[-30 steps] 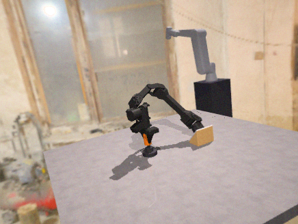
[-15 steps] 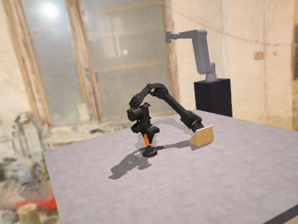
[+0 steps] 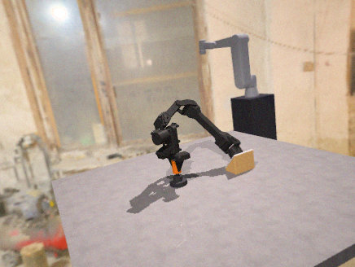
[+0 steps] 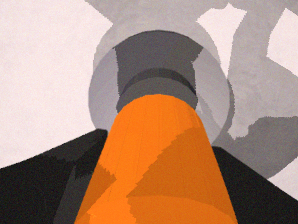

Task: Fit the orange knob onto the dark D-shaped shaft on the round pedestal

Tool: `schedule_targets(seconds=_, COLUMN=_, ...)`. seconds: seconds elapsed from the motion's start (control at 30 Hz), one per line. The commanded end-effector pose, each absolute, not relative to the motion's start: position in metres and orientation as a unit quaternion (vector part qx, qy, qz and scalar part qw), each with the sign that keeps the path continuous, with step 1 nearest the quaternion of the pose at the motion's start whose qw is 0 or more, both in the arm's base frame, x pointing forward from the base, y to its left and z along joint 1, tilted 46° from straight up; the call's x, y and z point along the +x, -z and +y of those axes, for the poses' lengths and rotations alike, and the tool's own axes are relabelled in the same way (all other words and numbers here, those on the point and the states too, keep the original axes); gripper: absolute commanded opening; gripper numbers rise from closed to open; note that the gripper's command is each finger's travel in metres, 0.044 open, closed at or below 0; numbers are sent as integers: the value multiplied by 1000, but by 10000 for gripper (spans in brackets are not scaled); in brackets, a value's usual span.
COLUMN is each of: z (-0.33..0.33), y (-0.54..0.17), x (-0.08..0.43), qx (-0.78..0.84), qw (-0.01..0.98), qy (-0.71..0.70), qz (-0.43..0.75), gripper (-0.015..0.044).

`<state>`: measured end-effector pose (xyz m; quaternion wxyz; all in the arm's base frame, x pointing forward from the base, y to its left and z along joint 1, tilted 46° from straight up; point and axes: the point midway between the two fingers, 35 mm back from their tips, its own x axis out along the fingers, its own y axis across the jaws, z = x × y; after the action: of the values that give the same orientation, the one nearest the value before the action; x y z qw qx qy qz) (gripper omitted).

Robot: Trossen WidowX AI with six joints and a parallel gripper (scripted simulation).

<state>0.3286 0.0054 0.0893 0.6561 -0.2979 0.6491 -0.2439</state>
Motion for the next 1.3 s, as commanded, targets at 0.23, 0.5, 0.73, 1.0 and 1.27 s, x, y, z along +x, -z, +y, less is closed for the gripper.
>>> schedule_targets(seconds=0.23, z=5, y=-89, x=330, qx=-305, qw=654, qy=238, qz=650, gripper=0)
schedule_targets(seconds=0.5, z=5, y=-89, x=330, qx=-305, qw=655, qy=238, qz=650, gripper=0)
schedule_targets(seconds=0.73, z=5, y=-89, x=330, qx=-305, qw=655, qy=238, qz=650, gripper=0)
schedule_targets(seconds=1.0, z=5, y=-89, x=330, qx=-299, qw=657, qy=244, qz=647, gripper=0)
schedule_targets(seconds=1.27, z=5, y=-90, x=331, qx=-299, qw=657, qy=244, qz=647, gripper=0)
